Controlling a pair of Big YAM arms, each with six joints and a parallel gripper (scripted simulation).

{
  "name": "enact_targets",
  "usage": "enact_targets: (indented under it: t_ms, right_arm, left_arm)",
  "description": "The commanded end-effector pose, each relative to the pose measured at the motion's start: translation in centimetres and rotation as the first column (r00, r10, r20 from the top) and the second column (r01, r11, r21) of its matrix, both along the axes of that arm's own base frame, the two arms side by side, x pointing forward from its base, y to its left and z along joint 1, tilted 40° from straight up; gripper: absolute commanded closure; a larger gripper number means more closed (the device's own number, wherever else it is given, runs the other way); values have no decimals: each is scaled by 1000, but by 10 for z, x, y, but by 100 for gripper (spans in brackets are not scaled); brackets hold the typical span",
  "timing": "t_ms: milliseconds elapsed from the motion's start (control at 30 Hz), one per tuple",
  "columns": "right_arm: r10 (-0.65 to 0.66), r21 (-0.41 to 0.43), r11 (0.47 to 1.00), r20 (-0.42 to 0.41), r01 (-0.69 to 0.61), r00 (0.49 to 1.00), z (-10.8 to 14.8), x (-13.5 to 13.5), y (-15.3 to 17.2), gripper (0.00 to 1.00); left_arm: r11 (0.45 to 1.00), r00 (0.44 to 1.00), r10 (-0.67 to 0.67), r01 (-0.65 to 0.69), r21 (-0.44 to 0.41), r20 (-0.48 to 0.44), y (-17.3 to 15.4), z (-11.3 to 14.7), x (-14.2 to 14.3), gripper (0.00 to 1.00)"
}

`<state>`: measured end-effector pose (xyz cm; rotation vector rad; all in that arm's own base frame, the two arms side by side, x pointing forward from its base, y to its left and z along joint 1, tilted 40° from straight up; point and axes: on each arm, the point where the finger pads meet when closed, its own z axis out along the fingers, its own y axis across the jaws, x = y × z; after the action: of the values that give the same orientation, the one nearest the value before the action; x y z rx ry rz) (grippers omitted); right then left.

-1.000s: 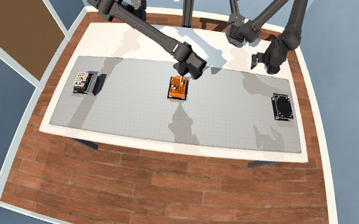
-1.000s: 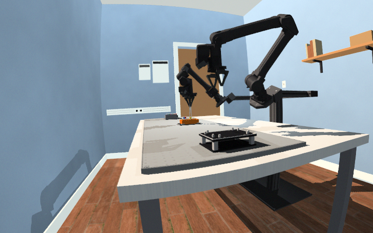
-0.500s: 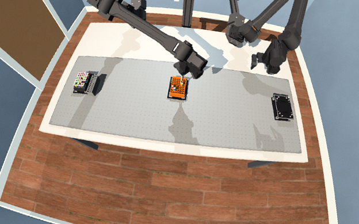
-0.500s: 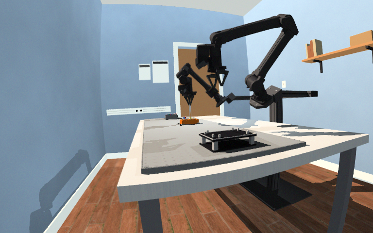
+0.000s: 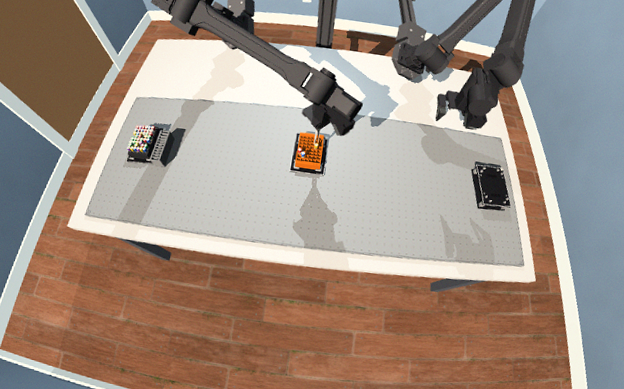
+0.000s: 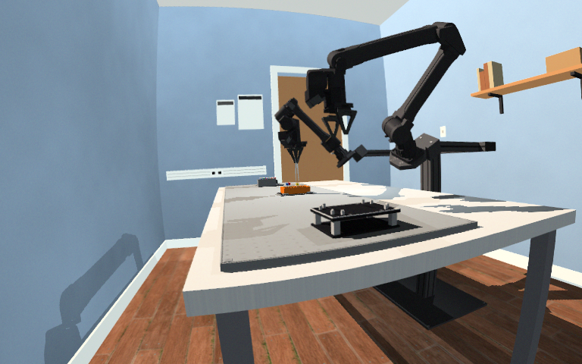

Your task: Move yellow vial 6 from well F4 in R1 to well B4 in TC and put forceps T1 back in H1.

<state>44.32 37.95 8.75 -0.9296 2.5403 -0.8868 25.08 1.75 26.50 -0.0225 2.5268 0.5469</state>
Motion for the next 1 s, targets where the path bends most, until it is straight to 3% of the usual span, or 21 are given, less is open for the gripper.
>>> enact_targets:
  t_ms: [0, 967]
  right_arm:
    - [28, 55, 998, 42, -30, 999, 32, -7, 31, 89]
    - [30, 52, 998, 38, -32, 999, 39, -12, 35, 89]
  left_arm:
    - [1000, 1000, 6, -5, -11, 30, -3, 12, 4, 0]
    - [1000, 1000, 6, -5, -11, 30, -3, 12, 4, 0]
